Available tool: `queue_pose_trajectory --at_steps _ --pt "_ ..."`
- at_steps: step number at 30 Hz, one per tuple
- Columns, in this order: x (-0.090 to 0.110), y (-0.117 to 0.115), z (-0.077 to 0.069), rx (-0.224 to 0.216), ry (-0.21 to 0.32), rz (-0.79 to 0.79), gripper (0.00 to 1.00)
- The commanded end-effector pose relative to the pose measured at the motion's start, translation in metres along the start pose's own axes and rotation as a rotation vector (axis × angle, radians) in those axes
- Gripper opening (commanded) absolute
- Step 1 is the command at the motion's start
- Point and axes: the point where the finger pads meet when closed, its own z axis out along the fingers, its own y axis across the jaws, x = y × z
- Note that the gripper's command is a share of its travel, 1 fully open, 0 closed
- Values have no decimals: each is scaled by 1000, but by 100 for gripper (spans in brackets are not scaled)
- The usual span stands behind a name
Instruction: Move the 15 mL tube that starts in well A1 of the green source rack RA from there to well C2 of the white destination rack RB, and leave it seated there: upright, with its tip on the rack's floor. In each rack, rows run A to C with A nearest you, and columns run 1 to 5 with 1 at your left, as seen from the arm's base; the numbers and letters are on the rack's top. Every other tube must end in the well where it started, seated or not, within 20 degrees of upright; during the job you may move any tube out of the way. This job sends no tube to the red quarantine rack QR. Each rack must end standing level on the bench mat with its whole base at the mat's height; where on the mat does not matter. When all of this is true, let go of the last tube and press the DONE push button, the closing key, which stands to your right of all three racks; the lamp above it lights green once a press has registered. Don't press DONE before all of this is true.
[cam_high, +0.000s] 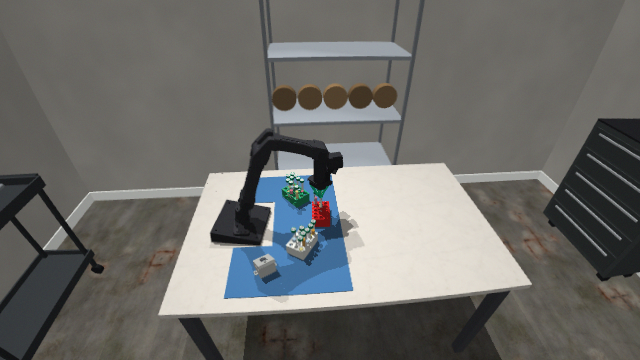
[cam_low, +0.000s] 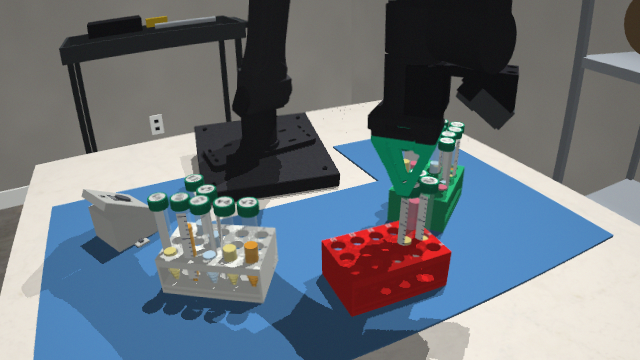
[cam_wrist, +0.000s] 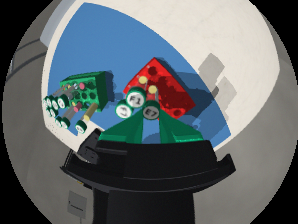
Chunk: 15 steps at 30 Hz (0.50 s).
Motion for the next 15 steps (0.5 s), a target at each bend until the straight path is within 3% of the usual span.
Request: queue_pose_trajectory --at_steps 1,15 --pt "-2 -1 -4 8 -16 1 0" --pt "-2 -1 -12 8 -16 1 0"
